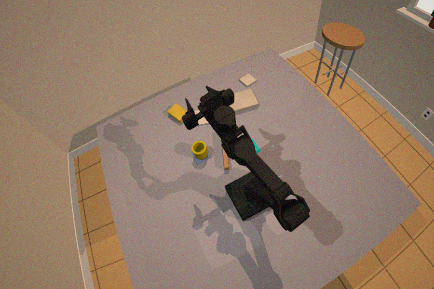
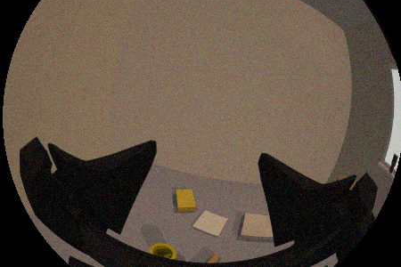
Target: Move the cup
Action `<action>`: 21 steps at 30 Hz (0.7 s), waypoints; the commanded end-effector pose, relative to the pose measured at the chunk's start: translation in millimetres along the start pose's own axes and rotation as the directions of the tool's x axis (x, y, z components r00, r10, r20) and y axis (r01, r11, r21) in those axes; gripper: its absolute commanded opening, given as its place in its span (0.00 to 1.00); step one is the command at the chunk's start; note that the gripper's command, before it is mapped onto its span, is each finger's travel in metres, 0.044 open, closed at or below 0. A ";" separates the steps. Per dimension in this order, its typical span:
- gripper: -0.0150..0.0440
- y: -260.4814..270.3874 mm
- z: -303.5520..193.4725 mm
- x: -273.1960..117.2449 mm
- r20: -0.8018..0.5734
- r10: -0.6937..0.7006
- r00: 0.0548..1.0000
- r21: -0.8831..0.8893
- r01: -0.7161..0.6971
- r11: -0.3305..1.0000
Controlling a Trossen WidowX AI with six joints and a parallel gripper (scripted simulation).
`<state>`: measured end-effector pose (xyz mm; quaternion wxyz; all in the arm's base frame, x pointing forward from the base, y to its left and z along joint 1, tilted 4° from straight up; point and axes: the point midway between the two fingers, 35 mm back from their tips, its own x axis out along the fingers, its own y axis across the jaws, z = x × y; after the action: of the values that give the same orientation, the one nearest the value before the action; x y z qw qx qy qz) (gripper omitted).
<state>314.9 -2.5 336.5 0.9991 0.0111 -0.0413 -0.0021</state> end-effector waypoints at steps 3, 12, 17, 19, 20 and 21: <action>0.80 3.3 -22.8 13.8 -0.123 0.011 0.992 0.096 0.001 0.995; 0.54 29.1 -162.2 39.5 -0.759 0.064 0.648 0.420 0.413 0.808; 0.54 46.9 -222.7 19.8 -0.948 0.067 0.310 0.281 0.724 0.630; 0.54 53.0 -242.3 7.5 -0.986 0.057 0.159 0.164 0.821 0.547; 0.54 55.8 -251.0 0.7 -0.995 0.049 0.082 0.095 0.859 0.503; 0.54 56.8 -258.8 -5.3 -0.999 0.040 0.006 0.024 0.889 0.457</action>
<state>345.8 53.2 101.9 0.6956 0.3945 0.5443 -0.2535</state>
